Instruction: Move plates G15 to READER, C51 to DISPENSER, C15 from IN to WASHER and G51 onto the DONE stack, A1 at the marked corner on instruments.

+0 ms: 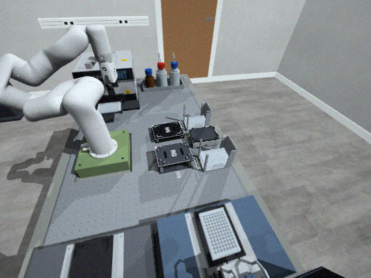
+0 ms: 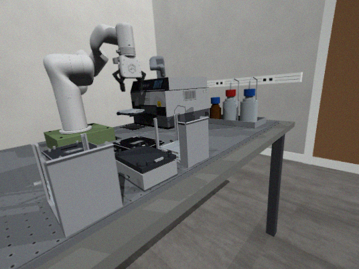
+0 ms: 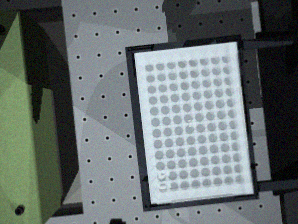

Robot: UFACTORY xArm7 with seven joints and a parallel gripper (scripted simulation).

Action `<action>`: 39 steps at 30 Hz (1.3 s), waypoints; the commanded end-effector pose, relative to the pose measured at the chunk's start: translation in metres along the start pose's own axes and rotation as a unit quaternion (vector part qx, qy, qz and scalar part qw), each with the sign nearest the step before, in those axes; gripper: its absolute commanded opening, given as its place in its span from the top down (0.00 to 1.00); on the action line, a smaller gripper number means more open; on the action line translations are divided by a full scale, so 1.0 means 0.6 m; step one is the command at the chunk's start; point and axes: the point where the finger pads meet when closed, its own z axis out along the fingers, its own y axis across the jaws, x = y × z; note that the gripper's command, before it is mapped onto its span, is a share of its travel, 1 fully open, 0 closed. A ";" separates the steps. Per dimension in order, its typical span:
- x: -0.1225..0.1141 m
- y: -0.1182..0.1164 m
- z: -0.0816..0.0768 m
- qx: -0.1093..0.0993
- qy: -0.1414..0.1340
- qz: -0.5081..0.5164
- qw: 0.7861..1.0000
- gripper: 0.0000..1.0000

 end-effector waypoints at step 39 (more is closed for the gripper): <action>-0.190 -0.024 -0.001 -0.001 -0.001 0.086 0.996 0.00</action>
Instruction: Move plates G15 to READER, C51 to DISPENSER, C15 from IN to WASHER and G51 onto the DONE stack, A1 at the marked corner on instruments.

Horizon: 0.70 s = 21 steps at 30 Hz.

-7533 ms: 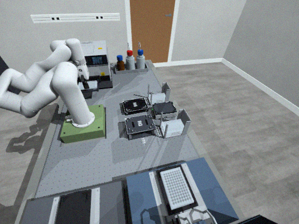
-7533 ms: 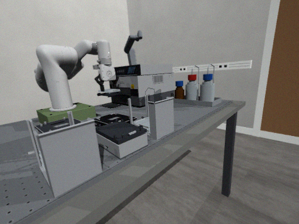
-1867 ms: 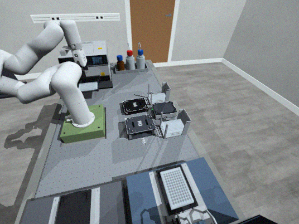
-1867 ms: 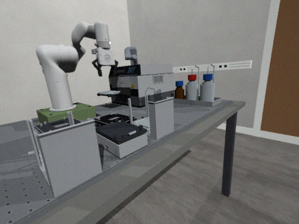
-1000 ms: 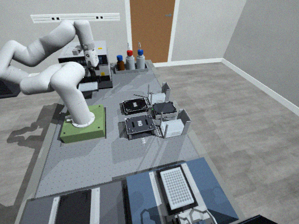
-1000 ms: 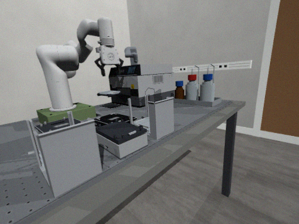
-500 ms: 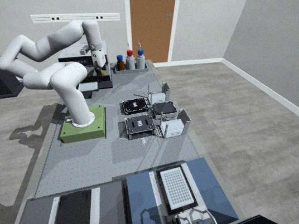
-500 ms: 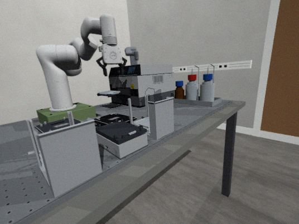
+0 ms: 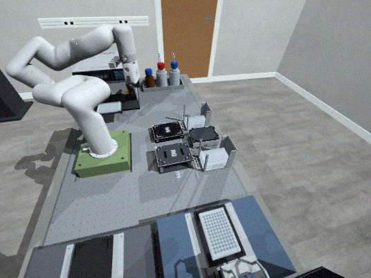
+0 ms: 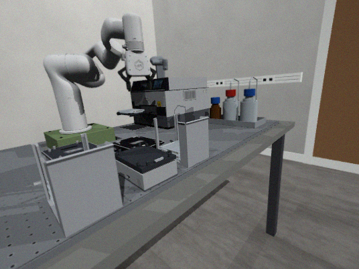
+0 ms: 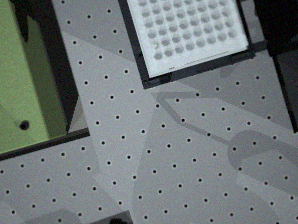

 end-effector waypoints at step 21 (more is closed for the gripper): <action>-0.072 -0.080 -0.001 -0.001 -0.001 0.097 0.995 0.00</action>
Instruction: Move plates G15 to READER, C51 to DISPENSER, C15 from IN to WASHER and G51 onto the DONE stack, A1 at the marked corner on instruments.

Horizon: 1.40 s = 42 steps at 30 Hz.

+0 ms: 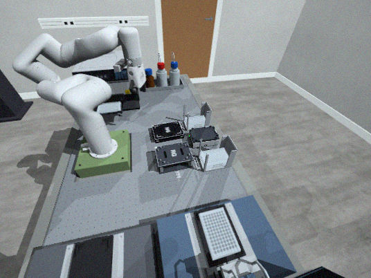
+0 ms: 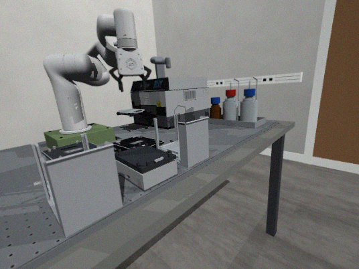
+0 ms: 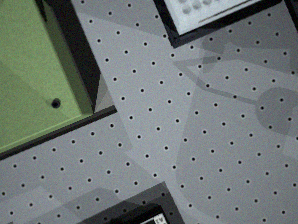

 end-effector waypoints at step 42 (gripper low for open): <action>-0.151 -0.161 -0.001 -0.001 -0.001 0.135 0.991 0.00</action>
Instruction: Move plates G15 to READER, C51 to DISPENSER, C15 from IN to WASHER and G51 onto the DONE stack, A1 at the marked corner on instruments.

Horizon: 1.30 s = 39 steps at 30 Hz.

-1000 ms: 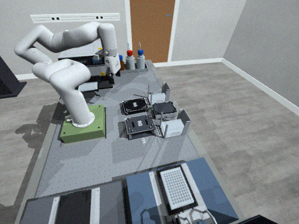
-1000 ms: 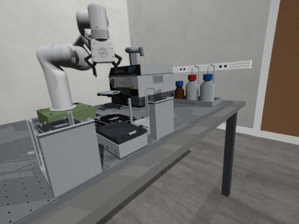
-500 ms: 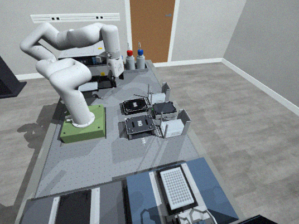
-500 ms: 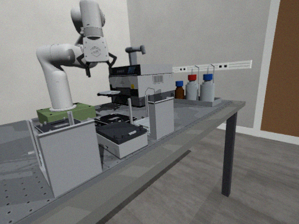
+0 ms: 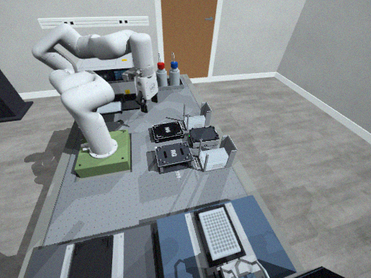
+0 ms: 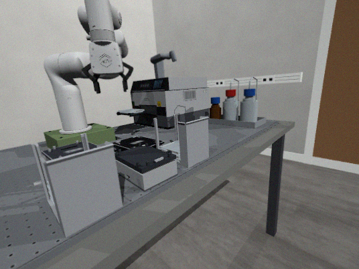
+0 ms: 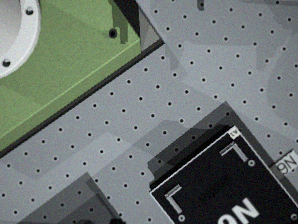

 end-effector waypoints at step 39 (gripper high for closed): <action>-0.160 -0.110 -0.001 0.000 -0.001 0.096 0.995 0.00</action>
